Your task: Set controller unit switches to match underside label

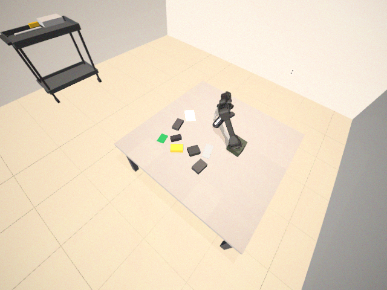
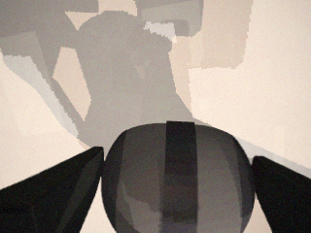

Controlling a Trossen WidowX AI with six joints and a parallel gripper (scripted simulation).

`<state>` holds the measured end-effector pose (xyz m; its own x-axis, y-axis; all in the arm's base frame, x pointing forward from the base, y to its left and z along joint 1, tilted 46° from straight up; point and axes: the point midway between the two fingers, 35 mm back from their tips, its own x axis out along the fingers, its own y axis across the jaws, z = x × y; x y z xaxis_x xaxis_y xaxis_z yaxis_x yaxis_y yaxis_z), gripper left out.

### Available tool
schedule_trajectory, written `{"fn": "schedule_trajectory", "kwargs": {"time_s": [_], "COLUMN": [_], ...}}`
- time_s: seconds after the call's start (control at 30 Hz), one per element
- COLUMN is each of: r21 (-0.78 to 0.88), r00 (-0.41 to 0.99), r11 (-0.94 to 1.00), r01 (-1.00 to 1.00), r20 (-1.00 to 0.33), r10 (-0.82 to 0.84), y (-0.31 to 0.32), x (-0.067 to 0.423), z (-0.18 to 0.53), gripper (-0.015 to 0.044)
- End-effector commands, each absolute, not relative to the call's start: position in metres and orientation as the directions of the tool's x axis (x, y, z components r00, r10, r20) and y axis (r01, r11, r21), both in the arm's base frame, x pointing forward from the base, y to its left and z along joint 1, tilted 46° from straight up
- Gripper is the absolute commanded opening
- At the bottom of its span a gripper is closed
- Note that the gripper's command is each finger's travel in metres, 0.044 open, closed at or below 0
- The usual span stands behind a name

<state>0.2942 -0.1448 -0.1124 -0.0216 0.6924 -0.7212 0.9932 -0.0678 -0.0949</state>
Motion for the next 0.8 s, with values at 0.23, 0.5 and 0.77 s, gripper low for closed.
{"fn": "schedule_trajectory", "kwargs": {"time_s": [0.23, 0.5, 0.77], "r21": [-0.101, -0.101, -0.1], "r00": [-0.032, -0.032, -0.032], "r11": [-0.056, -0.056, -0.056], "r01": [0.993, 0.993, 0.993], "r20": [-0.712, -0.712, -0.712], "r10": [0.702, 0.702, 0.702], "y": [-0.139, -0.138, -0.137], "x": [0.293, 0.293, 0.292], "z": [-0.123, -0.129, -0.135], "gripper": [0.0338, 0.0338, 0.0338]}}
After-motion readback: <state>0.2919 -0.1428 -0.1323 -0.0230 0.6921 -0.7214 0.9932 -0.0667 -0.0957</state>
